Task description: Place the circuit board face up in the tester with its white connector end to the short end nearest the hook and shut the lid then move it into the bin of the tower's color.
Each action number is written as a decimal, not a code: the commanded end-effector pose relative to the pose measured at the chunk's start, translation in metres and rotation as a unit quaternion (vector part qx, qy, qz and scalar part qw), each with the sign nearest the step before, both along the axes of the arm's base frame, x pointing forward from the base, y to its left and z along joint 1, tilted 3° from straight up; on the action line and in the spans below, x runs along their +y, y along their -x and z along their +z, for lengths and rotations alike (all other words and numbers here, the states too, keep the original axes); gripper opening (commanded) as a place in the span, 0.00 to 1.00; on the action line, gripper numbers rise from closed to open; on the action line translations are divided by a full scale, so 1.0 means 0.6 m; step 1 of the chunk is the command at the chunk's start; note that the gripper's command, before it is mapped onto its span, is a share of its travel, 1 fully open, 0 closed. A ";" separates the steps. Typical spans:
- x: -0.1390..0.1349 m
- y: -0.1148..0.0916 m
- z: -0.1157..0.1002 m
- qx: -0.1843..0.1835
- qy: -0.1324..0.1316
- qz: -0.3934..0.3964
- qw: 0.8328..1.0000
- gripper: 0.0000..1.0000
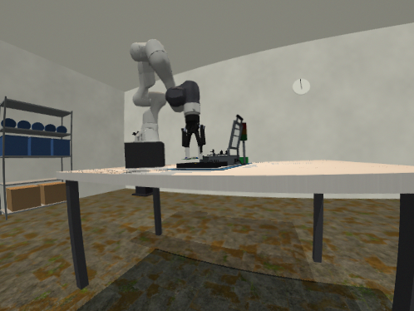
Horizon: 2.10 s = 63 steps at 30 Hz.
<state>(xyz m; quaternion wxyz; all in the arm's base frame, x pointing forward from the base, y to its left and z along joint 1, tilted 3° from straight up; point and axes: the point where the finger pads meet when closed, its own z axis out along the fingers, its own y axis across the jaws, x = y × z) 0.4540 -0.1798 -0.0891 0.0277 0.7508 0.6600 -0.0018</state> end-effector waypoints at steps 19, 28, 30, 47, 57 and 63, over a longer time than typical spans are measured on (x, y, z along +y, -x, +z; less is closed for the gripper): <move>0.005 0.005 0.105 0.002 0.000 0.004 1.000 0.46; 0.005 0.006 0.117 0.002 0.000 0.004 1.000 0.46; 0.005 0.006 0.117 0.002 0.000 0.004 1.000 0.46; 0.005 0.006 0.117 0.002 0.000 0.004 1.000 0.46; 0.005 0.006 0.117 0.002 0.000 0.000 1.000 0.46; 0.005 0.006 0.117 0.002 0.000 -0.015 1.000 0.46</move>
